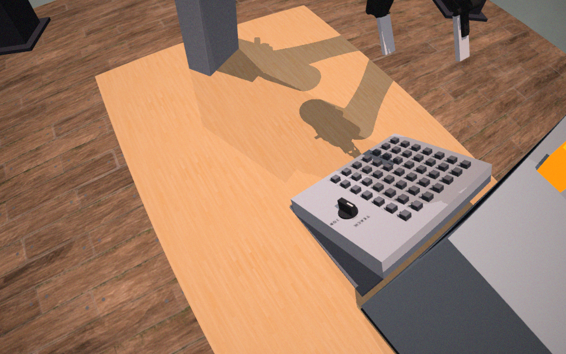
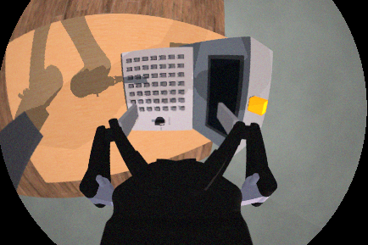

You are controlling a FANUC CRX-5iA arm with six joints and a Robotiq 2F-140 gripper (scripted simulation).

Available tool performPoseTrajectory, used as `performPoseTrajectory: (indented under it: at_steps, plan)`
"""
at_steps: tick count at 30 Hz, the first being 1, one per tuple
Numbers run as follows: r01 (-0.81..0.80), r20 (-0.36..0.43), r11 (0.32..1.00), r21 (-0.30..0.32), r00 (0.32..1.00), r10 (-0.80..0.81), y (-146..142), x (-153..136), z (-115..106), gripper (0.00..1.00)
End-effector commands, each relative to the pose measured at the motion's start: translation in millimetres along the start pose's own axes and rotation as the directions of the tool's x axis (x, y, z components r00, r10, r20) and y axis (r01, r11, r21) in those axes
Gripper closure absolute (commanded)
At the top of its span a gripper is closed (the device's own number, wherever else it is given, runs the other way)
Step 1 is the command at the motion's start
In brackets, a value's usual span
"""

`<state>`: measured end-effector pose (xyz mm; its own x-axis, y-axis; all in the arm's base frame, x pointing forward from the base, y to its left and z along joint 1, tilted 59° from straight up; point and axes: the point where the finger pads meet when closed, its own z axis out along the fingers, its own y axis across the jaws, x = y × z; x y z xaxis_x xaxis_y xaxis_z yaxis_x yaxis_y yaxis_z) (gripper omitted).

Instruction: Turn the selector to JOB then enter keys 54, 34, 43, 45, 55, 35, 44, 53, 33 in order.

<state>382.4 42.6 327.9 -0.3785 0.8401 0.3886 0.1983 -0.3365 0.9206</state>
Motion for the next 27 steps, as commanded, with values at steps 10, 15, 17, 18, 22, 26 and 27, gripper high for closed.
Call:
performPoseTrajectory:
  at_steps: [10, 15, 17, 18, 22, 26, 27]
  plan:
    - [0.006, 0.001, 1.000, 0.003, 1.000, -0.006, -51.7, 0.4, 81.0, 0.00]
    - [0.006, 0.002, 1.000, 0.003, 1.000, -0.006, -71.7, 0.2, 113.4, 0.00]
    - [0.006, 0.002, 1.000, 0.003, 1.000, -0.006, -78.6, 0.1, 124.7, 0.00]
    - [0.006, 0.002, 1.000, 0.003, 1.000, -0.006, -81.1, 0.1, 128.8, 0.00]
    - [0.006, 0.002, 1.000, 0.003, 1.000, -0.006, -84.3, 0.1, 134.1, 0.00]
    - [0.006, 0.002, 1.000, 0.003, 1.000, -0.006, -85.9, 0.0, 136.7, 0.00]
    - [0.006, 0.002, 1.000, 0.003, 1.000, -0.006, -85.9, 0.0, 136.7, 0.00]
